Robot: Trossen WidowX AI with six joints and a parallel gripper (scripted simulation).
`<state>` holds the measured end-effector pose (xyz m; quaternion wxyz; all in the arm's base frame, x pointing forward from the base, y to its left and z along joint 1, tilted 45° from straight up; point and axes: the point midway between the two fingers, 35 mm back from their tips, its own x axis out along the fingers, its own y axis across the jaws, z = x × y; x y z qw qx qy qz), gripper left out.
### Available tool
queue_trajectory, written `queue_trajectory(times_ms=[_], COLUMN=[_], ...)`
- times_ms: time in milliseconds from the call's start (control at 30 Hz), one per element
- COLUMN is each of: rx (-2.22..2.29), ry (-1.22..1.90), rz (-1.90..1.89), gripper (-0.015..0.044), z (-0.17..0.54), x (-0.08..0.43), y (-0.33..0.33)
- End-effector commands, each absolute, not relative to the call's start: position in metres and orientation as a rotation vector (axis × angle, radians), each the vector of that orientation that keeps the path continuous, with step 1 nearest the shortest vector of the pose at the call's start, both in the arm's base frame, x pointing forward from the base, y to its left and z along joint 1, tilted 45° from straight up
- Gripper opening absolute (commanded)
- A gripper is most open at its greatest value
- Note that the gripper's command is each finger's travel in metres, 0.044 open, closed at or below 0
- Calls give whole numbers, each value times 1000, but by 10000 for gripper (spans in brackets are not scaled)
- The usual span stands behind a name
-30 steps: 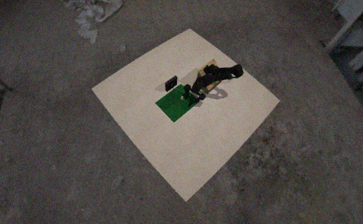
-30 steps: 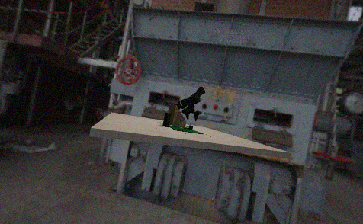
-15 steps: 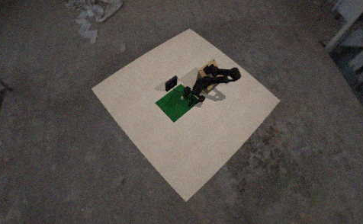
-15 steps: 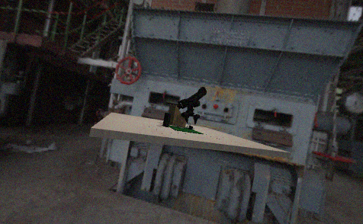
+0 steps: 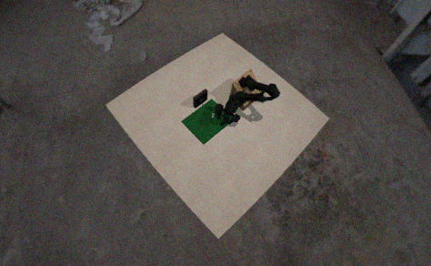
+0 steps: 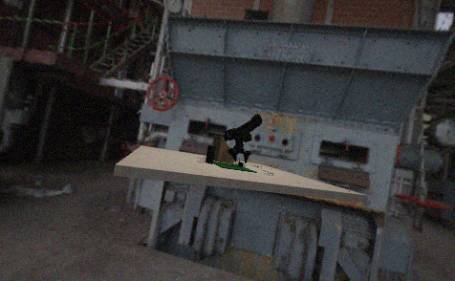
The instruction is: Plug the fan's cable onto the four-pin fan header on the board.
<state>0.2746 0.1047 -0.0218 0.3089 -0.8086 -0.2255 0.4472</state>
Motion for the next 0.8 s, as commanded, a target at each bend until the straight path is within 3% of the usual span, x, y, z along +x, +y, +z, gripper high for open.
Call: queue_trajectory(times_ms=[0, 200, 433, 767], rx=[-2129, -2129, -2134, -2134], ry=[-587, -587, -596, -596], rz=[1192, 1192, 1185, 1185], gripper=[440, 440, 256, 190], z=[-28, -28, -26, -26], x=[272, 272, 273, 273], y=[109, 109, 109, 109])
